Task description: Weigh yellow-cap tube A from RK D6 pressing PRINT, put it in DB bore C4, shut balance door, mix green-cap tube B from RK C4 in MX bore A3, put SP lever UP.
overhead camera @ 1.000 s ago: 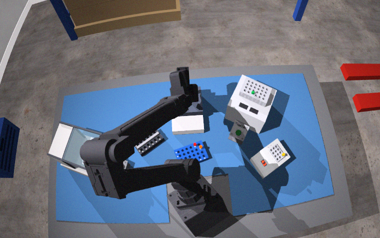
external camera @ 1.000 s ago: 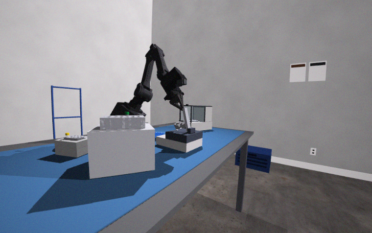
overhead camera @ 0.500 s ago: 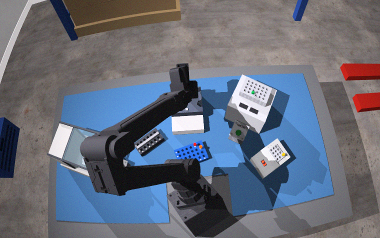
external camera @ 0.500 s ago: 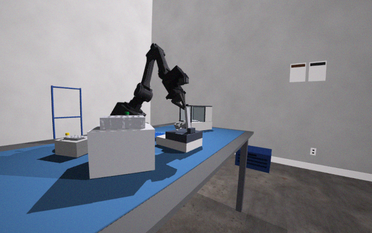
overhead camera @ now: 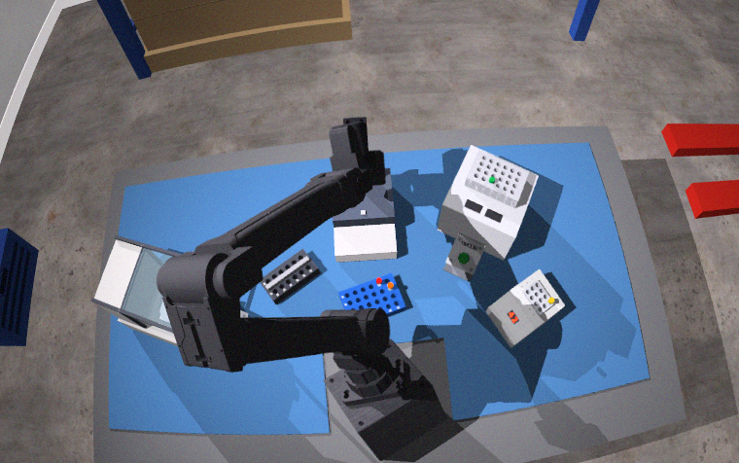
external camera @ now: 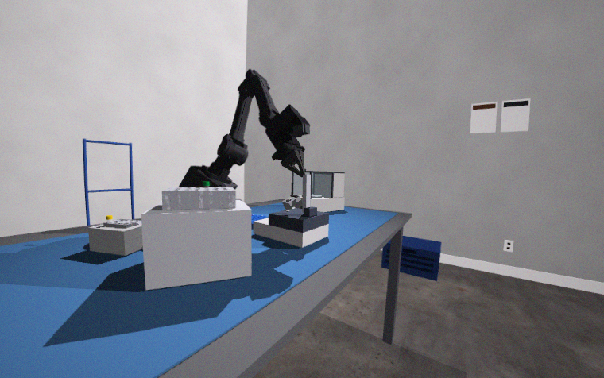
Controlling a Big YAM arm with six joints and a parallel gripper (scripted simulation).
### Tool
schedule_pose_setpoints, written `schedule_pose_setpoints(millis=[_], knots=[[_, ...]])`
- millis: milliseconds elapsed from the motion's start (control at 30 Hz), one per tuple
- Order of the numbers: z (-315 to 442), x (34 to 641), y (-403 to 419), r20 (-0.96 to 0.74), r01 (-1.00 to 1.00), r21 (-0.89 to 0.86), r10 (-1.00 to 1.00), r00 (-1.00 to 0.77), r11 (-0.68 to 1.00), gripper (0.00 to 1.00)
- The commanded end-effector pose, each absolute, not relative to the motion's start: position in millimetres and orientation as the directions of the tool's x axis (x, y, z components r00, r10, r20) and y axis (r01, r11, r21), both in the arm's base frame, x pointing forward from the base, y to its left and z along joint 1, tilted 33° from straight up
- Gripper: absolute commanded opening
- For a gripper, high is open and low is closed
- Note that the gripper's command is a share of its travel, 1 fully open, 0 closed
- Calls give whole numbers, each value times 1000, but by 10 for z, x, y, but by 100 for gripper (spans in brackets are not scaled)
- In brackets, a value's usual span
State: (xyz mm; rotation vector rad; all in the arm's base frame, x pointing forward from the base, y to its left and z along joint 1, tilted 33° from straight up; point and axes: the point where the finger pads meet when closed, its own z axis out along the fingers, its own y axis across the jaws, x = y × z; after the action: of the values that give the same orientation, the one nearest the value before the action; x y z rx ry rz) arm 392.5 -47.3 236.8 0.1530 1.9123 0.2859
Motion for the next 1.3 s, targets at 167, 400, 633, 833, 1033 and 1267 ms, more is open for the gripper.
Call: schedule_pose_setpoints(millis=[167, 400, 633, 833, 1033, 1267], knots=[[2572, 4067, -463, -912, -47, 260, 229, -341, 964, 0], [2609, 4125, -468, -911, -46, 264, 233, -341, 963, 0], [2642, 4186, -476, -909, -44, 269, 238, -342, 962, 0], [2602, 4146, -511, -912, -37, 263, 236, -334, 964, 0], [2602, 4146, -511, -912, -37, 263, 236, -334, 964, 0], [2602, 4146, -511, -912, -37, 263, 236, -334, 964, 0]])
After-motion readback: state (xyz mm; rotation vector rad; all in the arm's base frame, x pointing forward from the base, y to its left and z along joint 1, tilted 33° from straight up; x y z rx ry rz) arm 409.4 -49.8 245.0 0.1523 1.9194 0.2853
